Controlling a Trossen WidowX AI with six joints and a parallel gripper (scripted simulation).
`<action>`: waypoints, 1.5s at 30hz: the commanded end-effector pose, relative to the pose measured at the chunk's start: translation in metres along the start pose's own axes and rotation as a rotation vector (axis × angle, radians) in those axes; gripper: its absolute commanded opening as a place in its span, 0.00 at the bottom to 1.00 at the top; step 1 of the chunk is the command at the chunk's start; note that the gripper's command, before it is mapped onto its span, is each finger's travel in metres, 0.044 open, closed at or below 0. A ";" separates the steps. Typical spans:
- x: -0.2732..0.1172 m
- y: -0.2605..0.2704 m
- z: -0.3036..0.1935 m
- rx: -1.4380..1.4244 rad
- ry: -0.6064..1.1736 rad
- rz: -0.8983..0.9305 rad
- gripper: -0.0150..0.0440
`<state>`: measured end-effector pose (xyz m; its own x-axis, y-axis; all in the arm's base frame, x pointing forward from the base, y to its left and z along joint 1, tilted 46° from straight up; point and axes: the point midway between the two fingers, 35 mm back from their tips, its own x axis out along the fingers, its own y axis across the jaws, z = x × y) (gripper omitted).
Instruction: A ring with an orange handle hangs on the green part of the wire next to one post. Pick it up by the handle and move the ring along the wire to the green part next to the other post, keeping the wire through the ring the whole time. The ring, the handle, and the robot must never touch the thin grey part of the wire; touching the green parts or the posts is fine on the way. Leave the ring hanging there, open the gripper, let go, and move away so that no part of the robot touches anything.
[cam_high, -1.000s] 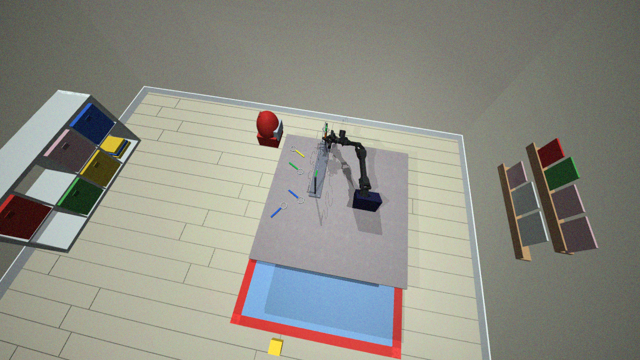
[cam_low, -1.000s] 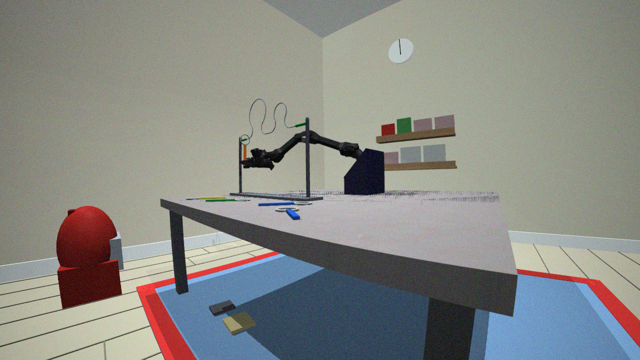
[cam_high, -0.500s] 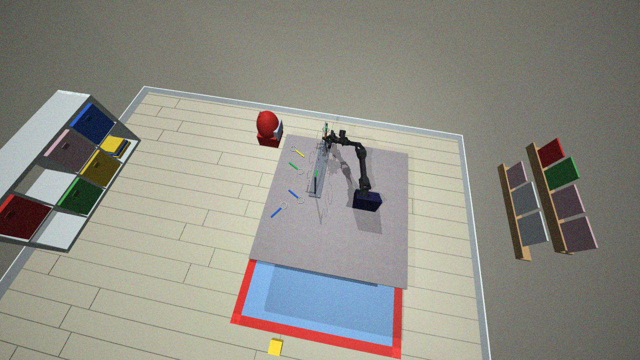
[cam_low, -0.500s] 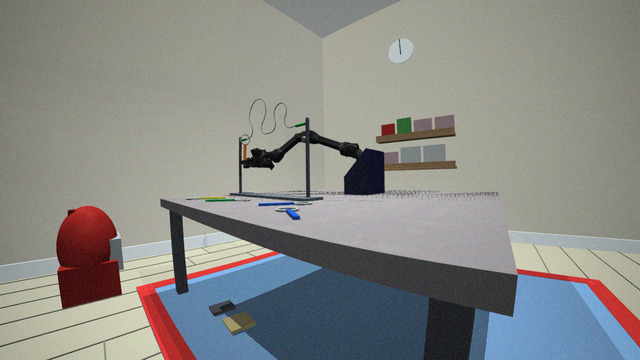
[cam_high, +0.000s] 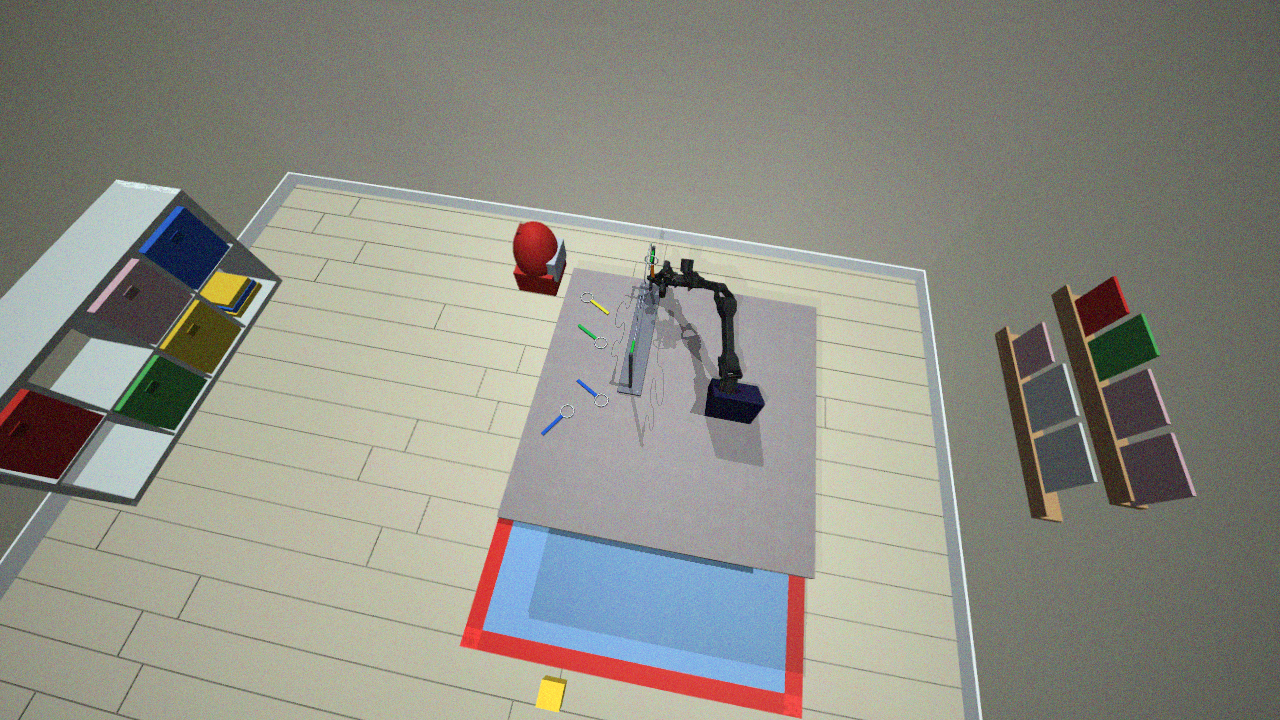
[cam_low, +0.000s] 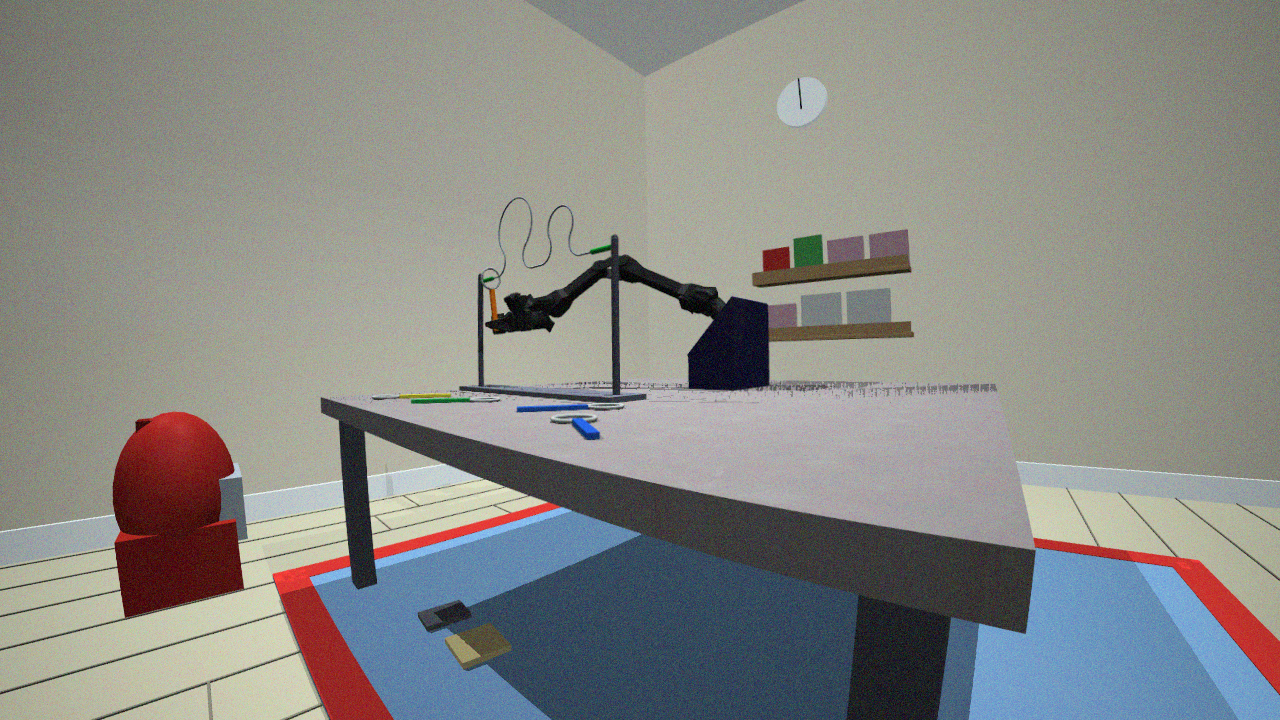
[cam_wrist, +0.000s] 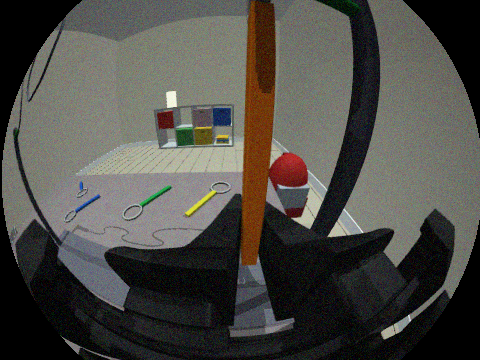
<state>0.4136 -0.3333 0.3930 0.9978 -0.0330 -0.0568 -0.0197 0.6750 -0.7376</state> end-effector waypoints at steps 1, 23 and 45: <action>-0.010 0.005 0.000 -0.004 0.077 0.001 0.00; -0.051 0.032 0.010 0.039 0.405 0.019 0.00; -0.051 0.087 0.017 0.331 0.398 0.117 0.00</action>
<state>0.3622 -0.2700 0.3505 0.8886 -0.2123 -0.4066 -0.0386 0.8487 -0.5275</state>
